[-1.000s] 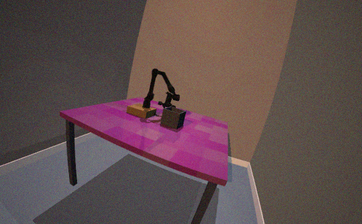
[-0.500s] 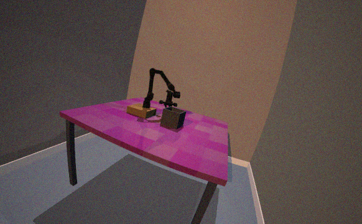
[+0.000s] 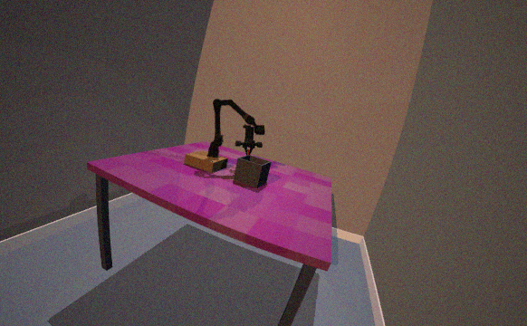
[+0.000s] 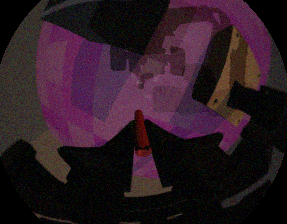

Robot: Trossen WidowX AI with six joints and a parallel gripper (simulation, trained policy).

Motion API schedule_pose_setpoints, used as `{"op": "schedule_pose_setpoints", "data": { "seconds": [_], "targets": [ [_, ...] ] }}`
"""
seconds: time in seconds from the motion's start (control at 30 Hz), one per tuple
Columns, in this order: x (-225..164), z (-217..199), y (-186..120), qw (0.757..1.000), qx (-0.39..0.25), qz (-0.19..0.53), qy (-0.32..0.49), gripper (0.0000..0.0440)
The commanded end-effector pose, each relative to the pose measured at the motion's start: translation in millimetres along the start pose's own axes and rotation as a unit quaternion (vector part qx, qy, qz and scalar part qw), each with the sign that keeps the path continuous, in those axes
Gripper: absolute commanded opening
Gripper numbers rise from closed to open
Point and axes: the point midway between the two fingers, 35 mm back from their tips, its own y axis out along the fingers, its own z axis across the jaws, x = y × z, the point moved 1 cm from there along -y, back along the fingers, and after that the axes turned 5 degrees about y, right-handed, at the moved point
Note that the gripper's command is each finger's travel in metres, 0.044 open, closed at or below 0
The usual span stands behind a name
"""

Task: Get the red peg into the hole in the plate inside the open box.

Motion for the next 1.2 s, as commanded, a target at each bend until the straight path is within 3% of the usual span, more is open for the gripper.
{"op": "schedule_pose_setpoints", "data": {
  "seconds": [0.0,0.53,1.17],
  "targets": [
    [3,9,-15,1.000,0.019,-0.001,-0.005,0.0000],
    [46,32,-75,0.998,0.053,-0.040,-0.009,0.0000],
    [106,39,-90,0.996,0.037,-0.080,0.015,0.0000]
  ]
}}
